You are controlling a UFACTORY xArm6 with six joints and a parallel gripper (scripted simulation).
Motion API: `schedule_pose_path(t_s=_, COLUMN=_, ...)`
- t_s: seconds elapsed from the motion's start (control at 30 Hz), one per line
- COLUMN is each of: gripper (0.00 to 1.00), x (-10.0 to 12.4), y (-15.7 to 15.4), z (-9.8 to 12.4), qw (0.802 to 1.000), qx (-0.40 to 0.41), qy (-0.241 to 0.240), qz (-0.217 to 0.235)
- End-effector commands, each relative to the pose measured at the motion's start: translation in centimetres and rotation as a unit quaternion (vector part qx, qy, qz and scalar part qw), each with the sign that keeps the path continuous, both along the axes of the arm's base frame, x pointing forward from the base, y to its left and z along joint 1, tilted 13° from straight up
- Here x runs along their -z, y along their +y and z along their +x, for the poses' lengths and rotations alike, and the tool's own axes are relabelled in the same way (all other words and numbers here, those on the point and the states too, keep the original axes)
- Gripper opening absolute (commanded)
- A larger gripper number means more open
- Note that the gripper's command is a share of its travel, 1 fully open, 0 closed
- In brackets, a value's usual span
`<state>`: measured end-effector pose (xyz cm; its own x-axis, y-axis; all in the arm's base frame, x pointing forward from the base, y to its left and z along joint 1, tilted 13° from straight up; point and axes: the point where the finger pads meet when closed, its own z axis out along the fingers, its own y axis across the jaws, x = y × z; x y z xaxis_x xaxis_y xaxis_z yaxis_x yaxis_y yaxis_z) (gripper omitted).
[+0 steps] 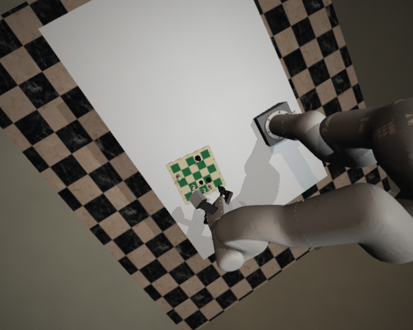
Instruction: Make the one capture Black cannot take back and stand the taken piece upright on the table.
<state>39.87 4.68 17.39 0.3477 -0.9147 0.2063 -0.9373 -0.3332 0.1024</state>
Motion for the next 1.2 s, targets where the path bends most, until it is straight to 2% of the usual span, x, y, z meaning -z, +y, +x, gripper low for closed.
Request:
schedule_pose_path(t_s=0.0, gripper=1.00, x=-0.1, y=-0.8, z=-0.9, qw=0.997, qx=-0.022, qy=-0.045, qz=0.056)
schedule_pose_path(t_s=0.07, gripper=1.00, x=-0.1, y=-1.4, z=-1.6, qw=0.994, qx=-0.031, qy=-0.076, qz=0.078)
schedule_pose_path(t_s=0.27, gripper=1.00, x=-0.2, y=-2.4, z=-2.3, qw=0.987, qx=-0.039, qy=-0.117, qz=0.099)
schedule_pose_path(t_s=0.9, gripper=1.00, x=-0.1, y=-2.5, z=-2.4, qw=0.987, qx=-0.036, qy=-0.120, qz=0.101)
schedule_pose_path(t_s=1.03, gripper=1.00, x=-0.1, y=-2.5, z=-2.4, qw=0.987, qx=-0.022, qy=-0.122, qz=0.102)
schedule_pose_path(t_s=1.17, gripper=1.00, x=0.3, y=-2.5, z=-2.3, qw=0.984, qx=0.046, qy=-0.130, qz=0.109)
